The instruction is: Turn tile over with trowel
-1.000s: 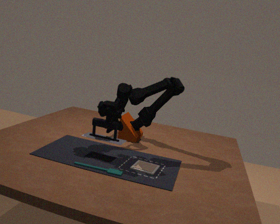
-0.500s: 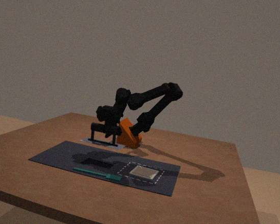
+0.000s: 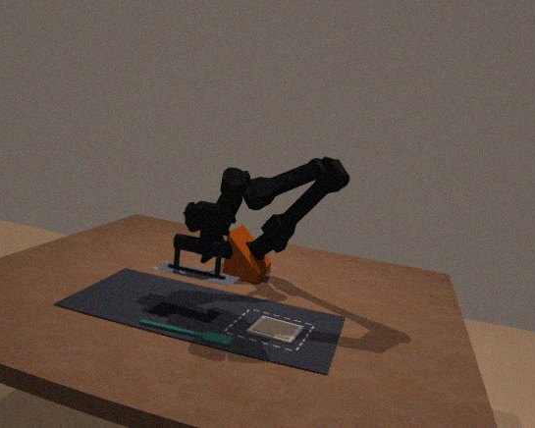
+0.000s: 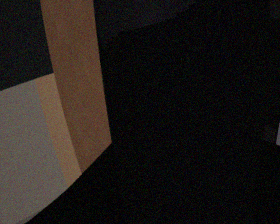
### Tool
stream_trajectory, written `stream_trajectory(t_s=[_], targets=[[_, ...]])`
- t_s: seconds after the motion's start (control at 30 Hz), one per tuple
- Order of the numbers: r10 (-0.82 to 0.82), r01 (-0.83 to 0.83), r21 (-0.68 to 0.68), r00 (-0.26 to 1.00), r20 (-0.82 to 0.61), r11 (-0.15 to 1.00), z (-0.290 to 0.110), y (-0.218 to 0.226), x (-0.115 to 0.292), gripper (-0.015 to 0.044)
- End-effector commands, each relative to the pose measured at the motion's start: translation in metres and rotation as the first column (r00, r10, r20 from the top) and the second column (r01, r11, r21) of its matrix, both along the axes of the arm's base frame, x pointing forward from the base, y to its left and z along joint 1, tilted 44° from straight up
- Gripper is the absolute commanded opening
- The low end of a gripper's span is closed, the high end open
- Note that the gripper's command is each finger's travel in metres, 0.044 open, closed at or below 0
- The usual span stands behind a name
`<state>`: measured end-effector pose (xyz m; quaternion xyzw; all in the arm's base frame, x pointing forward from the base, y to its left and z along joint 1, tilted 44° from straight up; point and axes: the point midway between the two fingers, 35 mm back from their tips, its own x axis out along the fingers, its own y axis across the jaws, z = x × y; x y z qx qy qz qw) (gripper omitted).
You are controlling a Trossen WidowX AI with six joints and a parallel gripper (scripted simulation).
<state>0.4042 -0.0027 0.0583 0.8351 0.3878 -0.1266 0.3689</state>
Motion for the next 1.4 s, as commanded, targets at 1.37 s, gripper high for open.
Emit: stream_trajectory(t_s=[1.37], targets=[[-0.537,0.528,-0.211,0.599,-0.593,0.822,-0.111,-0.068,0.023,0.0000]])
